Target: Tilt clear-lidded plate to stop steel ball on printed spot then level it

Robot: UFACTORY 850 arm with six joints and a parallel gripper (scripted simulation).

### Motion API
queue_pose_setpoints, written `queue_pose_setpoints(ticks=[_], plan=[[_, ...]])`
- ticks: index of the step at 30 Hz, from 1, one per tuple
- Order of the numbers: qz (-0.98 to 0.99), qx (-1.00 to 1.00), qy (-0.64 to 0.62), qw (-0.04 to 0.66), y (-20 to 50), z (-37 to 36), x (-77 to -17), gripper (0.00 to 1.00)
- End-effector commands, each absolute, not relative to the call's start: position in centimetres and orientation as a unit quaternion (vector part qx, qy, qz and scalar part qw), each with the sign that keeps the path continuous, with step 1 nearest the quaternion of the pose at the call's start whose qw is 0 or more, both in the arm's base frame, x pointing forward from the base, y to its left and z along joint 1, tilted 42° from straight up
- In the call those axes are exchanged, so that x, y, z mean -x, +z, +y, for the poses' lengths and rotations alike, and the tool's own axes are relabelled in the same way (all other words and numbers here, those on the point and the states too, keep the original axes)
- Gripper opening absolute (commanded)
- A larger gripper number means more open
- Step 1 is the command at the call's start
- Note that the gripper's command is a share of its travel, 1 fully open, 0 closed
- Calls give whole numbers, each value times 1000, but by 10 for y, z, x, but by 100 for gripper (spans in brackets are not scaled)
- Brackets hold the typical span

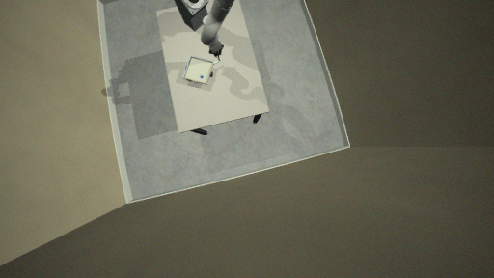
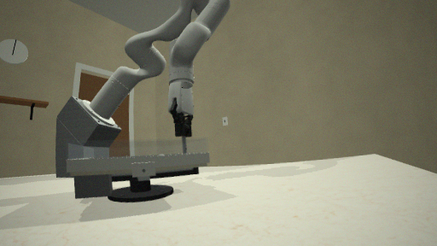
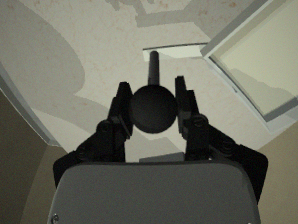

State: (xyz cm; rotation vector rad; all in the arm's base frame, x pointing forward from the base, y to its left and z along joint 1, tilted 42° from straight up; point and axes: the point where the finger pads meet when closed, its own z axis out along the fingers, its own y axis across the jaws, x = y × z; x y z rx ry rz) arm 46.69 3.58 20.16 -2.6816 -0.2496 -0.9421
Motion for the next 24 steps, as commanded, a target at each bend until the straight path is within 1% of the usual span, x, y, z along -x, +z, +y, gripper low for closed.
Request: queue_pose_setpoints(ticks=[1, 24], plan=[[-87, 930, -328, 144, 203, 36, -469, 0], [-87, 930, -328, 144, 200, 36, -465, 0]])
